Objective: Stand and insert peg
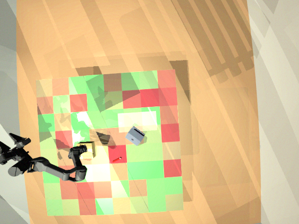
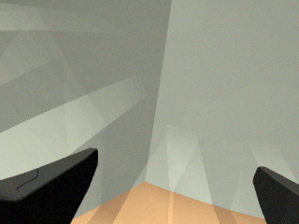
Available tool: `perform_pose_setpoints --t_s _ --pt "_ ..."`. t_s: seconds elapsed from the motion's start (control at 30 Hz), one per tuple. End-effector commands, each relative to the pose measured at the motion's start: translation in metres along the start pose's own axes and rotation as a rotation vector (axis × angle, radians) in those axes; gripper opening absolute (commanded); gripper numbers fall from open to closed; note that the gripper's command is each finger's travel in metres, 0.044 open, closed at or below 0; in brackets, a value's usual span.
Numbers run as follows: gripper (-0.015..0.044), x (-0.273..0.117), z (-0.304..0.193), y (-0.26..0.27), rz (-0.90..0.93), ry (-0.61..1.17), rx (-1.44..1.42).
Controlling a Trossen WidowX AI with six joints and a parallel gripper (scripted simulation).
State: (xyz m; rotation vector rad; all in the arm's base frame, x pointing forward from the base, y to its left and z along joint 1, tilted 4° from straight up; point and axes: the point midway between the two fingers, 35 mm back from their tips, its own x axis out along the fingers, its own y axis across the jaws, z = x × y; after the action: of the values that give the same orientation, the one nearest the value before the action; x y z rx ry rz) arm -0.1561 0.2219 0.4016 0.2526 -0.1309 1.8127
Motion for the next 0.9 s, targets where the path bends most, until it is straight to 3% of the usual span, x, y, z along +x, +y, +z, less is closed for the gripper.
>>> perform_pose_setpoints --t_s 0.0,0.47,0.87 --pt "0.044 0.018 -0.013 -0.021 -0.081 0.049 -0.096" --pt "0.044 0.056 -0.061 -0.131 -0.393 0.296 -0.359" --pt "0.044 0.038 -0.096 -0.247 -0.646 0.562 -0.465"
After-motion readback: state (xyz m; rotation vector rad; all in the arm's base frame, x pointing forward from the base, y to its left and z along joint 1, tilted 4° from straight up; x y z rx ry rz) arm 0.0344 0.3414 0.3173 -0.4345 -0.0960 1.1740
